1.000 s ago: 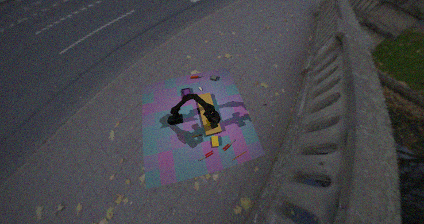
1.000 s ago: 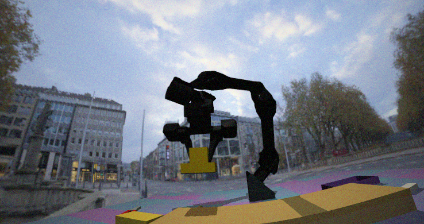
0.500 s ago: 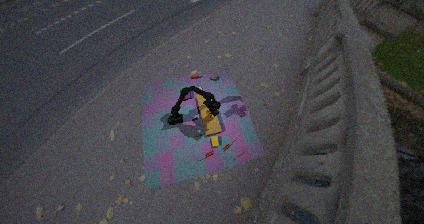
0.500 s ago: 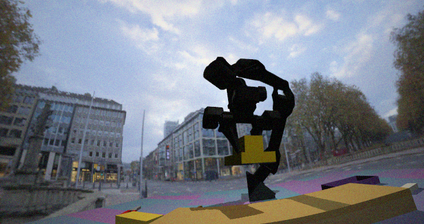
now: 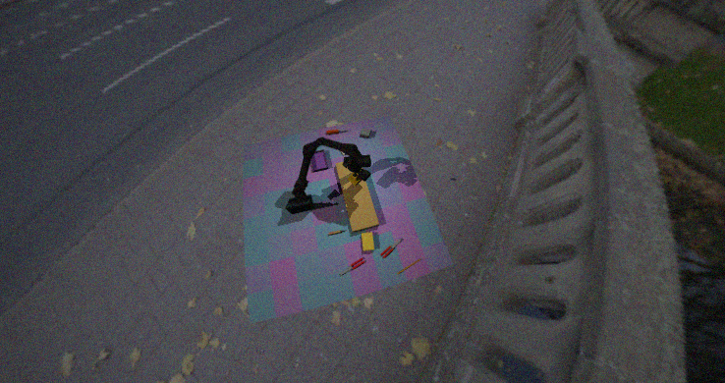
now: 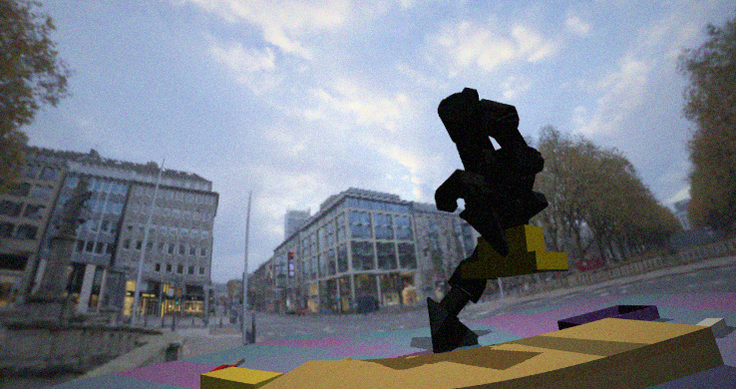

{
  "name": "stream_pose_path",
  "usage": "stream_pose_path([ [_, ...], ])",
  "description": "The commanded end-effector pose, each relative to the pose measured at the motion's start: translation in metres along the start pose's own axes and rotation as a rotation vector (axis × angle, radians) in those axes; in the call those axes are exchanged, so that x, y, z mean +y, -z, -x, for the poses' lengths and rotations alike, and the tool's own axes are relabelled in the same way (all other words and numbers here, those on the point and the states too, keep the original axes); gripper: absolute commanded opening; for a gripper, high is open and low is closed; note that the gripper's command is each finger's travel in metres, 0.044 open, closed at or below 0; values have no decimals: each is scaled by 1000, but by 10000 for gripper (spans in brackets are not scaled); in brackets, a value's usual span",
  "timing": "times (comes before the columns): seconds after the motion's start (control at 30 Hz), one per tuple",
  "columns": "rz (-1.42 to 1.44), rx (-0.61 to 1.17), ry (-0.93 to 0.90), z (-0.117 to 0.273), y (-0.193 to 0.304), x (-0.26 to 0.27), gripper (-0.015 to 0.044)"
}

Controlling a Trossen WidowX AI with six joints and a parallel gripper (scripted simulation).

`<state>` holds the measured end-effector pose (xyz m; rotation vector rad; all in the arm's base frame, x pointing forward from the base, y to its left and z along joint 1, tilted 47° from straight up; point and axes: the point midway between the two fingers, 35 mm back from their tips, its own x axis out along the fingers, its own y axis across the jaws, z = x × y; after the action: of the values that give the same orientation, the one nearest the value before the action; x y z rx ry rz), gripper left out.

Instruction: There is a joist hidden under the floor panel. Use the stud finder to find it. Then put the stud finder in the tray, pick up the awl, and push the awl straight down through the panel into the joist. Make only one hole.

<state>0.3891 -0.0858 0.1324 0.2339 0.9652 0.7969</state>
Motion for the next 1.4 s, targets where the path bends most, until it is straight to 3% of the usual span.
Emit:
stream_pose_path([
  [0.0,63,-9,-9,0,-10,23,0],
  [0.67,384,-30,-96,-8,-31,160,0],
  [1.37,714,-79,-224,-3,1,290,0],
])
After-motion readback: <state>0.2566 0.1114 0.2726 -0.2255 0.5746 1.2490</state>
